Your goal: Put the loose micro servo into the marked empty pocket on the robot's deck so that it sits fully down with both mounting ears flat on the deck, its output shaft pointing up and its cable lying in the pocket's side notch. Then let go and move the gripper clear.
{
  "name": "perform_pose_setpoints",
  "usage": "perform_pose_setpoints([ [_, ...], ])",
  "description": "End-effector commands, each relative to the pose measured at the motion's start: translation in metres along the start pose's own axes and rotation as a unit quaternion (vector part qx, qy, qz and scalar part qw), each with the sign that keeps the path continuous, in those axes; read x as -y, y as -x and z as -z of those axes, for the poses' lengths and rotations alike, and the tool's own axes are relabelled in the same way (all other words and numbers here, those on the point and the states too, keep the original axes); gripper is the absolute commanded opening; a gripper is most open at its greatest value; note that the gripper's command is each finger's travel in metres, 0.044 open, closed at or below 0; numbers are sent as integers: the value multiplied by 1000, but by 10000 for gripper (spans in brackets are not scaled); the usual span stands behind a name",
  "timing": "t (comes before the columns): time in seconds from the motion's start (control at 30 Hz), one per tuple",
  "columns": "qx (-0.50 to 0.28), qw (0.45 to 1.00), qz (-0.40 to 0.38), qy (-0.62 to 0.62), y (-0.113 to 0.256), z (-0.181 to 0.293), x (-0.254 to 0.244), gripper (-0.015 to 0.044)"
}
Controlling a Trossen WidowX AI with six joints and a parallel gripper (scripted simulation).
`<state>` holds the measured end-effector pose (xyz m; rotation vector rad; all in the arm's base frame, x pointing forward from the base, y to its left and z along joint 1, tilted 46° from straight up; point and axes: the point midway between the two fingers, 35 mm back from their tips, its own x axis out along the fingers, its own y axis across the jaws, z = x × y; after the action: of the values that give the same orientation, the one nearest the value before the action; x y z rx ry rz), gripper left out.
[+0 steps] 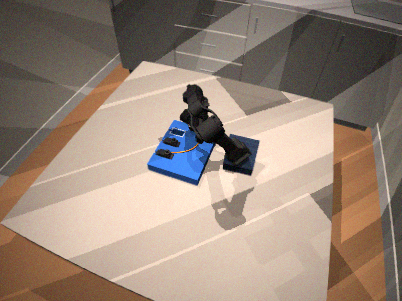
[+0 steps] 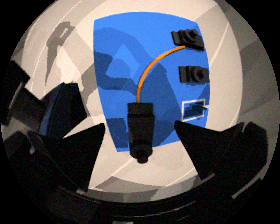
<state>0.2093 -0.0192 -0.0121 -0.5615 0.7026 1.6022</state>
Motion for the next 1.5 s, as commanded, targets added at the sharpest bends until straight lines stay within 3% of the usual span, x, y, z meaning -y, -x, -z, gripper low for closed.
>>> perform_pose_setpoints([
  [0.0, 3, 1000, 0, -3, -3, -1, -1, 387],
  [0.33, 3, 1000, 0, -3, -3, -1, -1, 125],
  [0.5, 3, 1000, 0, -3, -3, -1, -1, 92],
  [0.63, 3, 1000, 0, -3, 4, 0, 0, 0],
  [0.8, 3, 1000, -1, -3, 26, -3, -4, 0],
  [1.47, 3, 1000, 0, -2, 27, -4, 29, 0],
])
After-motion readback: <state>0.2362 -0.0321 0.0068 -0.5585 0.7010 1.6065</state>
